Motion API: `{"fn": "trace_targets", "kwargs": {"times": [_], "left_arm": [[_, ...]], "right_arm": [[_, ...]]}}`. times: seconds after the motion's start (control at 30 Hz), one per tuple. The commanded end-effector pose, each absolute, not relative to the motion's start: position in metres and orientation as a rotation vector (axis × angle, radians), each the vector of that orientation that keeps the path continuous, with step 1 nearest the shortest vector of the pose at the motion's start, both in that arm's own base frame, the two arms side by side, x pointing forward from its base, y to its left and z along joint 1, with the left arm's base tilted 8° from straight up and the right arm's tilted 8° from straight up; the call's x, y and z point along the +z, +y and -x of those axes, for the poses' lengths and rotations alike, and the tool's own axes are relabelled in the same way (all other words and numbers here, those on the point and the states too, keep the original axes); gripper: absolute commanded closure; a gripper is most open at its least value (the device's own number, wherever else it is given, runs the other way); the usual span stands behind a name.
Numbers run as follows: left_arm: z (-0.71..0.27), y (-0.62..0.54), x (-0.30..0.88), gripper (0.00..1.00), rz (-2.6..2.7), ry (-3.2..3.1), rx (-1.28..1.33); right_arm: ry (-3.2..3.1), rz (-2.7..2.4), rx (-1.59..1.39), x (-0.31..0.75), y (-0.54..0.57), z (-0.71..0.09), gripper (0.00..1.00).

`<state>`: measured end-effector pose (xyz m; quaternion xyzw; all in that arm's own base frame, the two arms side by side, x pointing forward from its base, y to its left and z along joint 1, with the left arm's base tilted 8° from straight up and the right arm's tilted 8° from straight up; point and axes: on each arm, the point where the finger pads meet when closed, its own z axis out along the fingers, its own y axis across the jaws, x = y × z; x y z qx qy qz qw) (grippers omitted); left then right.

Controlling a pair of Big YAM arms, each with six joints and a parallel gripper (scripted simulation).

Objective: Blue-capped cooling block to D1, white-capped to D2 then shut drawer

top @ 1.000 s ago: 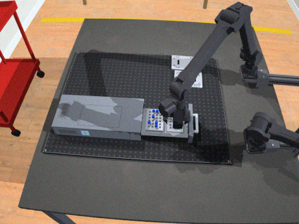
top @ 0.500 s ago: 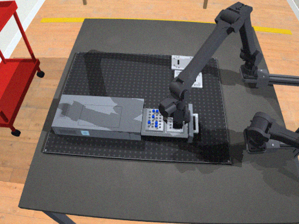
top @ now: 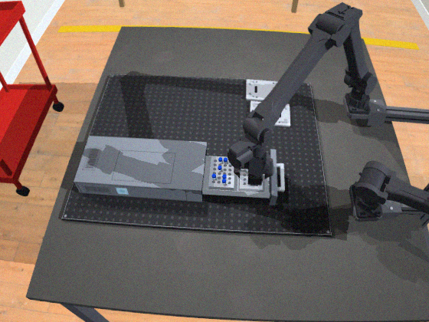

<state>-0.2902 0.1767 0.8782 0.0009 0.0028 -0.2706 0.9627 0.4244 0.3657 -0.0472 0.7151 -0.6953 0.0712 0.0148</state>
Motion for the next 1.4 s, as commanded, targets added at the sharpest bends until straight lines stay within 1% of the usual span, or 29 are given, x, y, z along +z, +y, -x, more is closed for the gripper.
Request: {"fn": "trace_targets", "kwargs": {"times": [0.0,1.03,1.37], "left_arm": [[0.272,0.163,0.886,1.00,-0.012,0.039,-0.540],[0.272,0.163,0.886,1.00,-0.012,0.039,-0.540],[0.272,0.163,0.886,1.00,-0.012,0.039,-0.540]], "right_arm": [[-2.182,-2.246,0.225,-0.041,0.375,-0.440,1.00],[-2.184,-2.246,0.225,-0.042,0.373,-0.437,1.00],[-2.206,-2.265,0.229,-0.017,0.377,-0.438,1.00]]}}
